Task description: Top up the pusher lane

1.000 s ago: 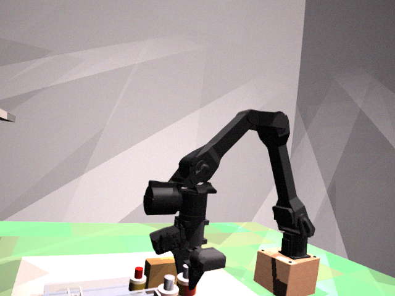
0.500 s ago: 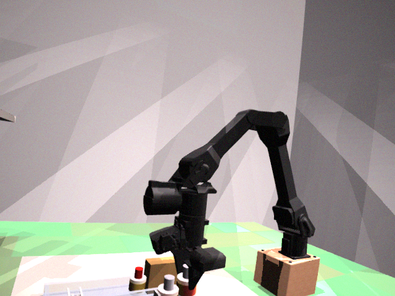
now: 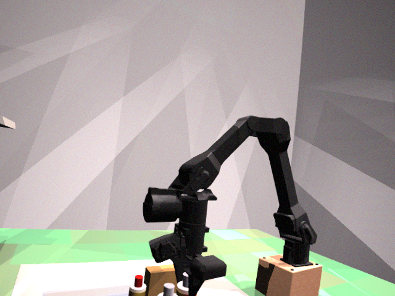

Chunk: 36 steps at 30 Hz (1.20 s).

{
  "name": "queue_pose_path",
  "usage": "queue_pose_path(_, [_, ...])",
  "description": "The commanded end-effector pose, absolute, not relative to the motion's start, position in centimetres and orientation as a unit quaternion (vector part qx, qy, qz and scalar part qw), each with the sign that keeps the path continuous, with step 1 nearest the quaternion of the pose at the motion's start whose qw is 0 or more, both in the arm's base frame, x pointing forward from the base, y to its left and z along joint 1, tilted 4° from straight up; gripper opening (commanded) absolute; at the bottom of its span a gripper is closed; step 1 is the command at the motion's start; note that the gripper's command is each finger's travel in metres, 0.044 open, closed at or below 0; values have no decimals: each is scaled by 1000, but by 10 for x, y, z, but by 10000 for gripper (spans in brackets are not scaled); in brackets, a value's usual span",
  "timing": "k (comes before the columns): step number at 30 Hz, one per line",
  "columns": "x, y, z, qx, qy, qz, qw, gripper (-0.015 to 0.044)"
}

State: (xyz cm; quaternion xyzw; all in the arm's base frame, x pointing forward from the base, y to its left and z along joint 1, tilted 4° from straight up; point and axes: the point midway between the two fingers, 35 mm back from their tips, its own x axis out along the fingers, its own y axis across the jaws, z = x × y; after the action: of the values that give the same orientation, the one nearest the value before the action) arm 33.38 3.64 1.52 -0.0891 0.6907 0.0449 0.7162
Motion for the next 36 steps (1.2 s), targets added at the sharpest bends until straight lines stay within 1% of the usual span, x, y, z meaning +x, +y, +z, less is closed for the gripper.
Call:
queue_pose_path(1, [345,38,20,-87,677,43,729,0])
queue_pose_path(36, [350,39,21,-87,677,43,729,0])
